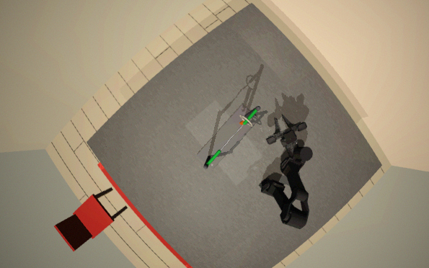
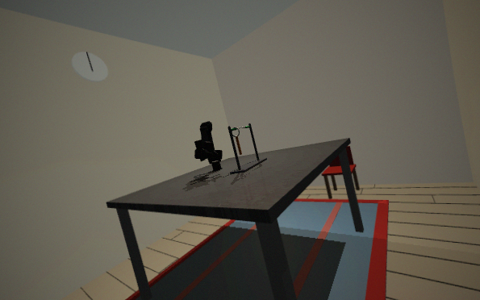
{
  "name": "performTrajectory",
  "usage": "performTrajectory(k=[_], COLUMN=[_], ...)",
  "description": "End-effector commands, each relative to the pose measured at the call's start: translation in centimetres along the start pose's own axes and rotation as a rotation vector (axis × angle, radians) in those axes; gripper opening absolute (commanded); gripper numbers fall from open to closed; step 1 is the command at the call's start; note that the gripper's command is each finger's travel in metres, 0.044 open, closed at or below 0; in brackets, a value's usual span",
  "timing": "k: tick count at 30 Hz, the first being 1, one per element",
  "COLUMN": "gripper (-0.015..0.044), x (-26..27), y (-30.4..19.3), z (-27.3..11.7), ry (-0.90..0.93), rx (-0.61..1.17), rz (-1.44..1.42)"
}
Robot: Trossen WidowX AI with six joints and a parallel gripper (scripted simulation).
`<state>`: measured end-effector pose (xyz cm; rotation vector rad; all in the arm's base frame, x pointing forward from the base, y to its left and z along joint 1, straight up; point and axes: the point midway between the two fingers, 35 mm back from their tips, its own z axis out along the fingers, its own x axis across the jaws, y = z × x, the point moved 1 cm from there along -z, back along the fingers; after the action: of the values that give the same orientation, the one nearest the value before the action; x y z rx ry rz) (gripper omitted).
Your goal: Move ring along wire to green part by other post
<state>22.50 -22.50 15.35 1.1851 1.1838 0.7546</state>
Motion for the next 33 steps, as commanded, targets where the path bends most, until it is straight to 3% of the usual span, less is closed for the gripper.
performTrajectory(k=[1, 8, 16, 26, 33], gripper=[0.016, 0.016, 0.016, 0.016, 0.016], x=[6.8, 12.9, 12.9, 13.2, 13.2], y=[-2.0, -3.3, -3.3, 1.2, 1.6], z=[-1.5, -4.0, -3.9, 0.2, 0.6], ry=[0.216, 0.414, 0.418, 0.425, 0.425], rx=[0.026, 0.05, 0.05, -0.029, -0.037], rz=[0.141, 0.281, 0.282, 0.249, 0.249])
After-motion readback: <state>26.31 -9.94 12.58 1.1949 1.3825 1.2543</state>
